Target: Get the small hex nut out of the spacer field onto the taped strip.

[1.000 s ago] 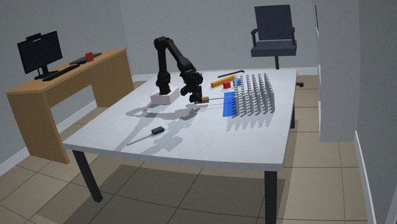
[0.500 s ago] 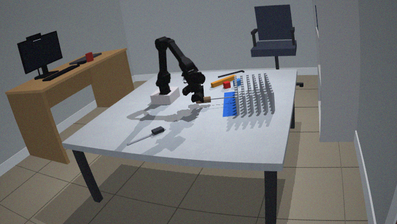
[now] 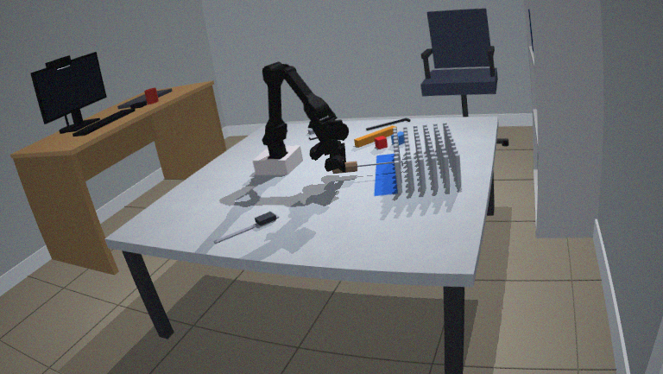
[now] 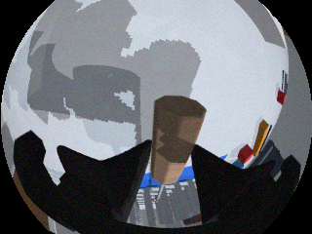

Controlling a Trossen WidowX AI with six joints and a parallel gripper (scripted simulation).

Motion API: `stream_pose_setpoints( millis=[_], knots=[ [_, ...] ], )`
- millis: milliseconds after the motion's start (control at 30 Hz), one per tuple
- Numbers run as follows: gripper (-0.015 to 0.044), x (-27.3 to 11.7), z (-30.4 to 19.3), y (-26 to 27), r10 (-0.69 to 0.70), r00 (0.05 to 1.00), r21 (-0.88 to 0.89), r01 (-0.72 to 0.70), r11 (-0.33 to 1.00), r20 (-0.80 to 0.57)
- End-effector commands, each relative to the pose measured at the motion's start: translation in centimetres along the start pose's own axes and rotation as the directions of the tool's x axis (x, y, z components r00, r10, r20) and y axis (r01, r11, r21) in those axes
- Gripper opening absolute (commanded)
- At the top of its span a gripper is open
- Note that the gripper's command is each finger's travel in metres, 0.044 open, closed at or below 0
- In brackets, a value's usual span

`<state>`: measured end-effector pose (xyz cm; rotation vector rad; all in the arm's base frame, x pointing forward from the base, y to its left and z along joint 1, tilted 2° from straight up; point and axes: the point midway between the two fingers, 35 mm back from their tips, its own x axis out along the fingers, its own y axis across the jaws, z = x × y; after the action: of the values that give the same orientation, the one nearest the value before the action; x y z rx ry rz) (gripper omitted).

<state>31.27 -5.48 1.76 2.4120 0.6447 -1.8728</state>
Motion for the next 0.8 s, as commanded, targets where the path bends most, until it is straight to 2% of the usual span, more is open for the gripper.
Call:
stream_pose_setpoints(
  millis=[0, 767],
  knots=[
    [0.0000, -0.1, -0.6, 0.2, 0.005, 1.000, 0.002, -0.005, 1.000, -0.010],
    [0.0000, 0.3, -2.3, 0.2, 0.005, 1.000, 0.001, -0.005, 1.000, -0.012]
  ],
)
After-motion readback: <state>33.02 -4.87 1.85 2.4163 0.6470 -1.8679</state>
